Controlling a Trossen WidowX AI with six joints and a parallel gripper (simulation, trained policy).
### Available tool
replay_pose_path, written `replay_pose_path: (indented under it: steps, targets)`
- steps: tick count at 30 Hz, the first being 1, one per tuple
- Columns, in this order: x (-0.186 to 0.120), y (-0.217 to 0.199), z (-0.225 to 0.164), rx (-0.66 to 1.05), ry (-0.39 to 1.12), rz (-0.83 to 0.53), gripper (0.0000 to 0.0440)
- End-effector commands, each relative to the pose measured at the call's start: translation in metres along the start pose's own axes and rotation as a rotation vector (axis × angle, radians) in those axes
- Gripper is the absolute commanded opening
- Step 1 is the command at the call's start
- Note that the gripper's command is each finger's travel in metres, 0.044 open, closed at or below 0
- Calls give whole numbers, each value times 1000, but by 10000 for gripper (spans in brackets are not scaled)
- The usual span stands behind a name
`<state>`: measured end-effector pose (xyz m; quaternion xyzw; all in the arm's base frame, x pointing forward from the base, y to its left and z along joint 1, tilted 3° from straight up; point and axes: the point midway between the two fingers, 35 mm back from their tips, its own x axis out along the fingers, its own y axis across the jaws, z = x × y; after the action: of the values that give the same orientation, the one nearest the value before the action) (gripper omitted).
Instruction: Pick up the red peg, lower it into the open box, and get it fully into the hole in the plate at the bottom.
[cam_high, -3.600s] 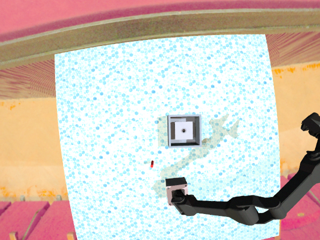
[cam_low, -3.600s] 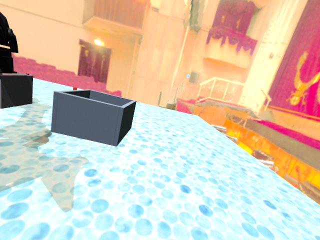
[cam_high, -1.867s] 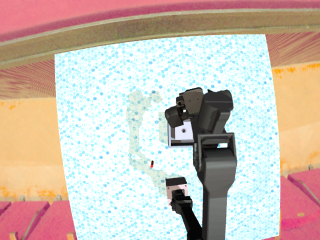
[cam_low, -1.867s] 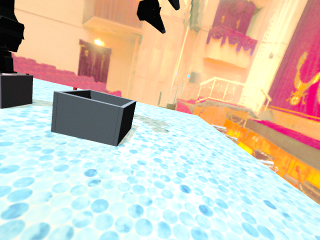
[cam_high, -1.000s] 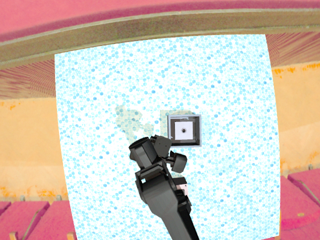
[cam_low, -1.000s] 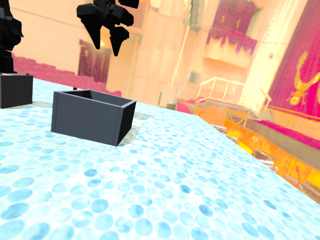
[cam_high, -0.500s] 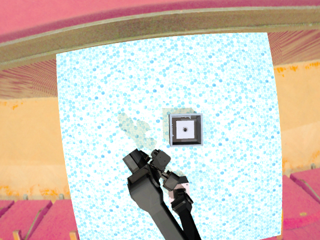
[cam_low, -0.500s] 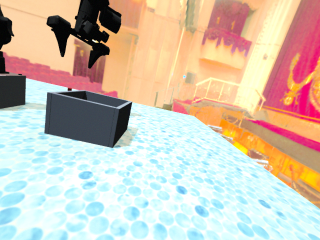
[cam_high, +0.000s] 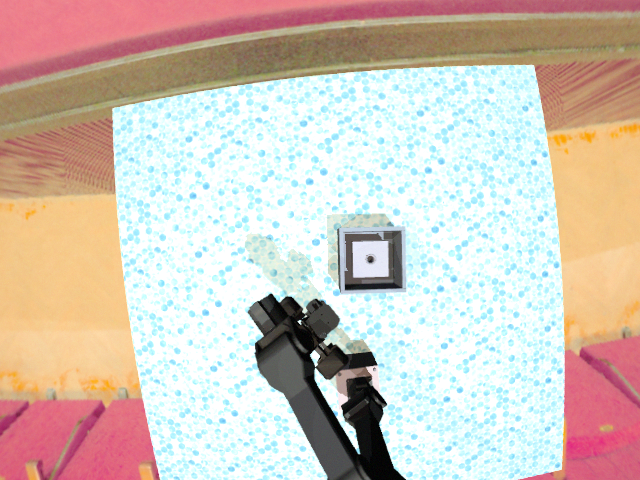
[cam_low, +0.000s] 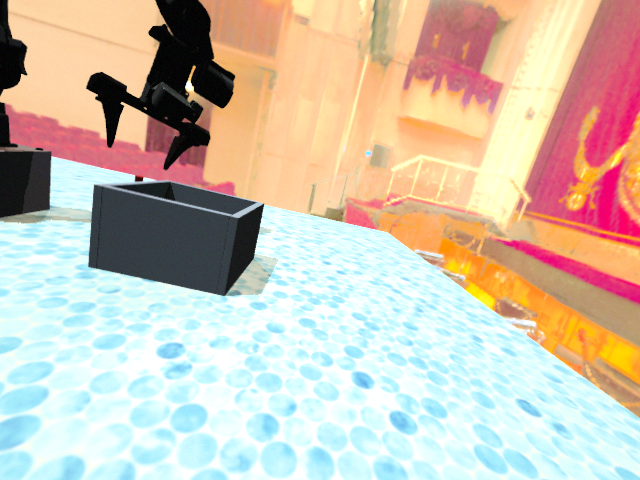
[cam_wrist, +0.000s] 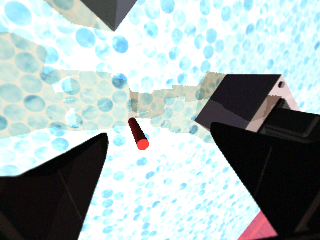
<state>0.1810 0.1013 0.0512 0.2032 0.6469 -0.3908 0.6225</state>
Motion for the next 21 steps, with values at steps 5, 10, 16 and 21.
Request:
replay_pose_path:
  steps: [5, 10, 16, 21]
  targets:
    - [32, 9, -7, 54, 0, 21, 420]
    - [53, 16, -12, 79, -3, 62, 414]
    - [71, 19, -17, 101, -2, 94, 393]
    - [83, 17, -22, 125, 15, 90, 295]
